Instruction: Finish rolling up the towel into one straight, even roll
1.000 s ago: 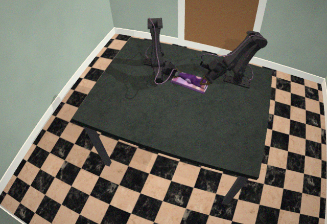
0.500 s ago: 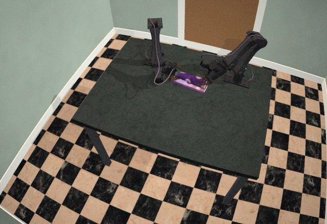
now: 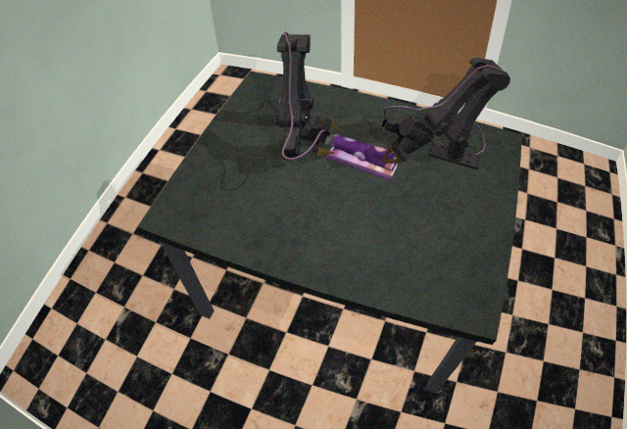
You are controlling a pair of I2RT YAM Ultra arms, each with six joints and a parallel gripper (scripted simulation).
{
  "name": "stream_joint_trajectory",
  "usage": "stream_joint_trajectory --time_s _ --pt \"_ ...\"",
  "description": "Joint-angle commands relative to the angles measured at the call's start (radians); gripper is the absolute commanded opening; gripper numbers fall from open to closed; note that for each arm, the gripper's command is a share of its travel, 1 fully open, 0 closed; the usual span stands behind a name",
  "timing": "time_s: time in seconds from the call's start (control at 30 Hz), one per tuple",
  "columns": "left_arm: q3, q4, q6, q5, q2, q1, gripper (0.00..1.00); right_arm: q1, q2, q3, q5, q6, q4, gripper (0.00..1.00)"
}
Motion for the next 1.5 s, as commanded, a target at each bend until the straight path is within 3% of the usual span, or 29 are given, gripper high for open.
stream_joint_trajectory --time_s 0.0,0.2,0.37,0.63,0.7,0.83,1.0,1.17,1.2,1.27,1.3,1.47 --pt "0.067 -0.083 -0.015 0.076 0.043 0.039 0.30 -0.060 -0.007 0.073 0.037 -0.134 -0.158 0.85" --pt "0.130 -0.164 -0.010 0.153 0.105 0.087 0.30 -0.118 0.022 0.130 0.068 -0.227 -0.262 0.85" --pt "0.216 -0.274 -0.003 0.249 0.194 0.145 0.30 -0.110 -0.019 0.115 0.076 -0.220 -0.245 0.87" --pt "0.371 -0.480 0.036 0.395 0.375 0.228 0.30 -0.006 -0.334 -0.015 0.107 -0.068 -0.051 0.90" --pt "0.371 -0.480 0.036 0.395 0.375 0.228 0.30 -0.006 -0.334 -0.015 0.107 -0.068 -0.051 0.90" --pt "0.456 -0.599 0.077 0.457 0.479 0.261 0.30 0.104 -0.573 -0.104 0.170 0.081 0.082 0.91" --pt "0.545 -0.731 0.121 0.516 0.592 0.291 0.30 0.298 -0.858 -0.202 0.319 0.270 0.224 0.93" --pt "0.623 -0.852 0.173 0.558 0.692 0.311 0.30 0.559 -1.073 -0.276 0.565 0.432 0.313 0.95" --pt "0.636 -0.874 0.183 0.564 0.710 0.314 0.30 0.614 -1.101 -0.286 0.620 0.459 0.323 0.96" --pt "0.636 -0.874 0.183 0.564 0.710 0.314 0.30 0.614 -1.101 -0.286 0.620 0.459 0.323 0.96" --pt "0.655 -0.907 0.206 0.570 0.736 0.317 0.30 0.722 -1.133 -0.297 0.737 0.518 0.329 0.96" --pt "0.695 -0.974 0.240 0.586 0.791 0.325 0.30 0.928 -1.151 -0.310 0.957 0.617 0.345 0.98"
